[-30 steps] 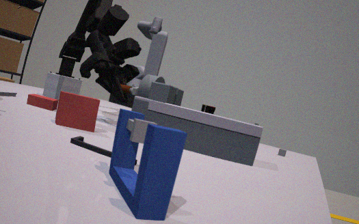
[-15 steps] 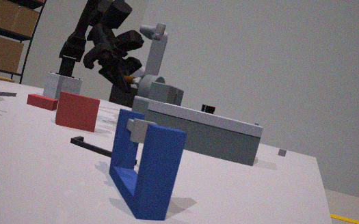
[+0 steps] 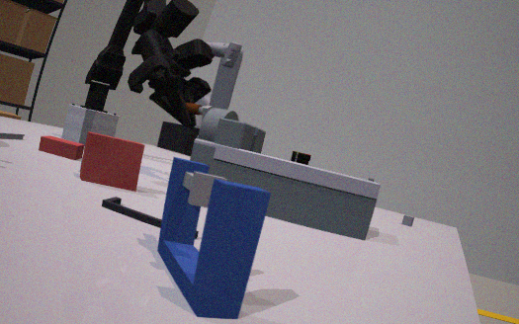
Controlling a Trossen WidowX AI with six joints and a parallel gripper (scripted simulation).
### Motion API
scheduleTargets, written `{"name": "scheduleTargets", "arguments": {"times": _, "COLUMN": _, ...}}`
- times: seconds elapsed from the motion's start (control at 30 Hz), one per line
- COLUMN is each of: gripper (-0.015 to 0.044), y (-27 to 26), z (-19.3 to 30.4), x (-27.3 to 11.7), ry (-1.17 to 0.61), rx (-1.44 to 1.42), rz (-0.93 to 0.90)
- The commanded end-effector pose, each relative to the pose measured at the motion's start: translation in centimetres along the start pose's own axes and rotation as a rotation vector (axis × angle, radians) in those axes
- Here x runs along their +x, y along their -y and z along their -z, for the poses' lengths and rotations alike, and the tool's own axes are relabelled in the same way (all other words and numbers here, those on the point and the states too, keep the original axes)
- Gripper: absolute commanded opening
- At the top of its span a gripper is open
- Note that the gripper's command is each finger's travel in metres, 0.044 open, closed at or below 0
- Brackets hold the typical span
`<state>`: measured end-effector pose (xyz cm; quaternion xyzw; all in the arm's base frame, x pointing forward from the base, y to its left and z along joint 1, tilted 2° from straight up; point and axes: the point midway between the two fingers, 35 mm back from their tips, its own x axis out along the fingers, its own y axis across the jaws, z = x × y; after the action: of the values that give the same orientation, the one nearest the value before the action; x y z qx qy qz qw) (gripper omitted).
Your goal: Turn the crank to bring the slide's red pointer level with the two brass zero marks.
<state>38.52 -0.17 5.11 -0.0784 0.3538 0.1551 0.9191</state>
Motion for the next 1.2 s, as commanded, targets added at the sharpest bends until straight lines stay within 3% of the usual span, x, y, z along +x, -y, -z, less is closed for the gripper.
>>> {"name": "scheduleTargets", "arguments": {"times": 0.0, "gripper": 0.0000, "y": -0.9, "z": -0.3, "x": -0.3, "ry": 0.006, "rx": 0.001, "rz": -0.009}}
{"name": "scheduleTargets", "arguments": {"times": 1.17, "gripper": 0.0000, "y": -2.6, "z": 0.0, "x": -0.1, "ry": 0.006, "rx": 0.003, "rz": -0.010}}
